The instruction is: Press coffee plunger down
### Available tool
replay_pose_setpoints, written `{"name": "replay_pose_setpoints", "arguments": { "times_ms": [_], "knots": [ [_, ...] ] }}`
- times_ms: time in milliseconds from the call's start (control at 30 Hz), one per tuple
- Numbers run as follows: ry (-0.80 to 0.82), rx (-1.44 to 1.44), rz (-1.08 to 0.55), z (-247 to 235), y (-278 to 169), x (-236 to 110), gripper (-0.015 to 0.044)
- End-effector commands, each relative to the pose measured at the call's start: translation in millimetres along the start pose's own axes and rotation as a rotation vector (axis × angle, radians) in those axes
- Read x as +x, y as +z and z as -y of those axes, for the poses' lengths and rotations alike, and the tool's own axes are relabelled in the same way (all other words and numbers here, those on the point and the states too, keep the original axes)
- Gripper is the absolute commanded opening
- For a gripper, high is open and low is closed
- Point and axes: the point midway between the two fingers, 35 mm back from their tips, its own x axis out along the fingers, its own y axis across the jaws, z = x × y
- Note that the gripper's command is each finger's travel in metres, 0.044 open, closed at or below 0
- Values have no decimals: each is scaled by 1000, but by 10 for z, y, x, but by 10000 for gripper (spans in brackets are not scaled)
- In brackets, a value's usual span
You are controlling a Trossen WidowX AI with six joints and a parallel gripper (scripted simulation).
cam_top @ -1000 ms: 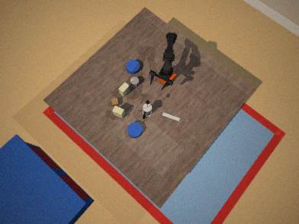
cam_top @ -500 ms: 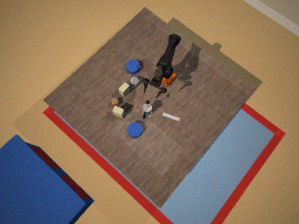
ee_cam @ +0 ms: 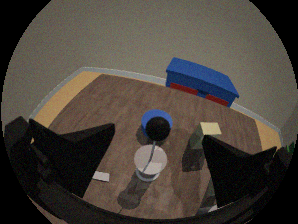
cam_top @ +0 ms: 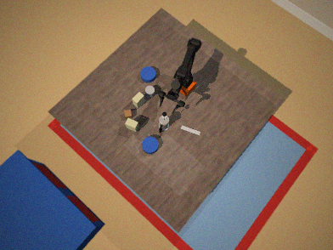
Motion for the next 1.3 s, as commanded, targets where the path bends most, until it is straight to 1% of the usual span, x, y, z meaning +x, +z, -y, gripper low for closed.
{"name": "replay_pose_setpoints", "arguments": {
  "times_ms": [0, 567, 967, 1267],
  "knots": [
    [4, -2, -9, -11, -22, 93, 440],
    [5, -2, -7, -14, -32, 342, 440],
    [5, -2, -7, -14, -32, 342, 125],
    [5, -2, -7, -14, -32, 342, 121]
  ]
}}
